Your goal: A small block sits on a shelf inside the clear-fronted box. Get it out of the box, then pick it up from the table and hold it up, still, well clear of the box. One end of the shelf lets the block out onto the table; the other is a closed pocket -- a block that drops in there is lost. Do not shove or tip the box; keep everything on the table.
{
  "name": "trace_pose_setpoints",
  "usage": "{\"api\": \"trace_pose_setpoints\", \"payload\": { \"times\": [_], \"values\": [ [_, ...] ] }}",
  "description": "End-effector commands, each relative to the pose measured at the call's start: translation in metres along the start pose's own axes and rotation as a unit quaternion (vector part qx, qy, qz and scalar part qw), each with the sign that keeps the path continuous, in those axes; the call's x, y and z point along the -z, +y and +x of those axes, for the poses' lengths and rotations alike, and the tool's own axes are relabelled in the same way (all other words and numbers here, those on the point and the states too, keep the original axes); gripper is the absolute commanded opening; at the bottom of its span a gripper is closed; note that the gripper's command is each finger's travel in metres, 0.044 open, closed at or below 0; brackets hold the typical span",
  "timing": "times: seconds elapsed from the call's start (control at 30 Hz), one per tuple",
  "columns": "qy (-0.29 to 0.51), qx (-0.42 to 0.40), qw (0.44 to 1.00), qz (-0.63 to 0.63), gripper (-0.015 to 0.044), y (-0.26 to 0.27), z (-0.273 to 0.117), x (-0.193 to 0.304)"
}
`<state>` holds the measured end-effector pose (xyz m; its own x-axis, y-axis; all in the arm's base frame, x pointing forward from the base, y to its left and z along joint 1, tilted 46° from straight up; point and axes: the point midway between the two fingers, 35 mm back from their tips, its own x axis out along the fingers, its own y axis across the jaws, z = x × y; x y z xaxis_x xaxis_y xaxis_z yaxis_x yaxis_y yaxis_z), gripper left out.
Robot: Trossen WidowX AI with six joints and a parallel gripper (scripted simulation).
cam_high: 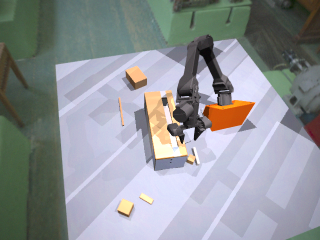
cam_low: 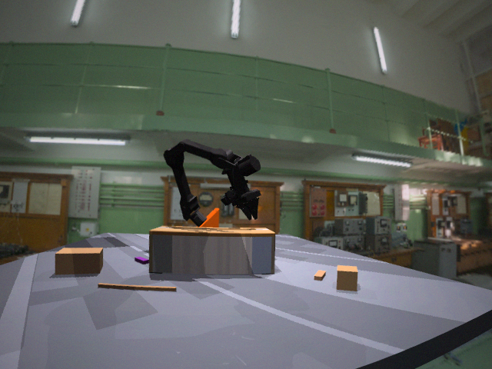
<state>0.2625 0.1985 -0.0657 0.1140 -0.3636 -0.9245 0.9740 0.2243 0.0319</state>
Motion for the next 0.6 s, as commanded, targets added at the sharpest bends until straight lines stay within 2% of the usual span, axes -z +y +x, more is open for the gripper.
{"api": "trace_pose_setpoints", "payload": {
  "times": [0.0, 0.1, 0.23, 0.37, 0.57],
  "values": [
    [-0.003, -0.005, 0.995, -0.095, 0.0285, 0.001, 0.000, 0.006],
    [-0.021, -0.005, 0.972, -0.234, 0.0285, -0.001, 0.001, 0.008],
    [-0.048, 0.003, 0.898, -0.438, 0.0285, -0.005, 0.004, 0.011],
    [-0.072, 0.020, 0.780, -0.621, 0.0285, -0.008, 0.005, 0.014],
    [-0.098, 0.059, 0.562, -0.819, 0.0285, -0.013, 0.007, 0.018]
  ]
}}
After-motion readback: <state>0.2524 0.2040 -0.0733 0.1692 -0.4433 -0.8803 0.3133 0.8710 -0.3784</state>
